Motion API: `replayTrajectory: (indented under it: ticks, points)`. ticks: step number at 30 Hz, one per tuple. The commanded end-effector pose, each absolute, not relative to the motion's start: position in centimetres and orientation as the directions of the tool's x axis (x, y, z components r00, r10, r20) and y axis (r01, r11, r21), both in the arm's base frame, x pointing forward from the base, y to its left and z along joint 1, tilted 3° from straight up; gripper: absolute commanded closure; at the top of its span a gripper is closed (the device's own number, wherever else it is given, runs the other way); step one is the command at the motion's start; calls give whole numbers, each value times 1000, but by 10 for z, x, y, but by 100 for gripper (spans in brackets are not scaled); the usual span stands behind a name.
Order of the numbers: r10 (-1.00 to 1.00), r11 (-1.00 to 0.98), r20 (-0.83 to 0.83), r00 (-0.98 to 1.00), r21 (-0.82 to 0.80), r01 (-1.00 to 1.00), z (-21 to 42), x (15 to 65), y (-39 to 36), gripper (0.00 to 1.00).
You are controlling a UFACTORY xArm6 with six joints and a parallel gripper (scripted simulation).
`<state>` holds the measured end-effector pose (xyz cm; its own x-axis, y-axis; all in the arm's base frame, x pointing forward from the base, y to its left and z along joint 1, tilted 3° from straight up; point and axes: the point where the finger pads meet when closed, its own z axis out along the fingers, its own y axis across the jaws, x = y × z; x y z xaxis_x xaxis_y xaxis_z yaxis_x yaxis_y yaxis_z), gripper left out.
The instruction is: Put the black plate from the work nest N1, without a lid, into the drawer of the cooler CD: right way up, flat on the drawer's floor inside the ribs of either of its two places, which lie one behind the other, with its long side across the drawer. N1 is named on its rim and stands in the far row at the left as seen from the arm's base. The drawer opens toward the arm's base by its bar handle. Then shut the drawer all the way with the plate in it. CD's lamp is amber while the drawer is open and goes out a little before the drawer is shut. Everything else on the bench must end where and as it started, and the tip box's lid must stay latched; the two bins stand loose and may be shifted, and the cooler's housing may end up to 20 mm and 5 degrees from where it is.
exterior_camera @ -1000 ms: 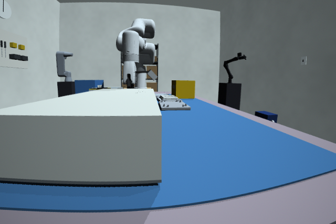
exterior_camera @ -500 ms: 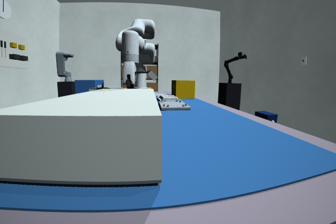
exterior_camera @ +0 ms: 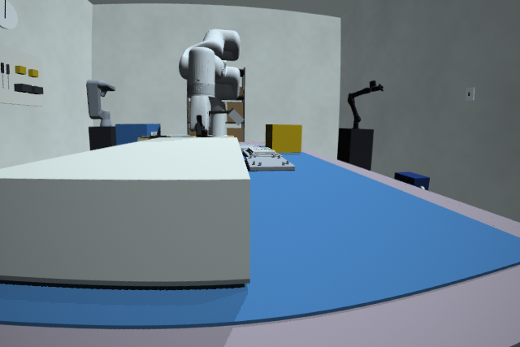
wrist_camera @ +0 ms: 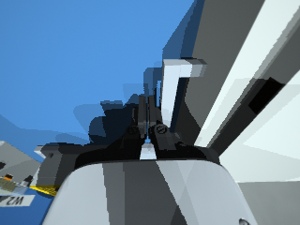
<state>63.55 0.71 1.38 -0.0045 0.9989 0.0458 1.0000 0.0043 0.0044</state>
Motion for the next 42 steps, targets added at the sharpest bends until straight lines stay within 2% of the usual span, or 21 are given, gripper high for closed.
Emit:
replayTrajectory:
  ticks: [1,28,42]
  points:
    - [999,4,45,-5,25,1000,18,641,7,100]
    - [999,4,45,-5,25,1000,18,641,7,100]
    - [999,4,45,-5,25,1000,18,618,7,100]
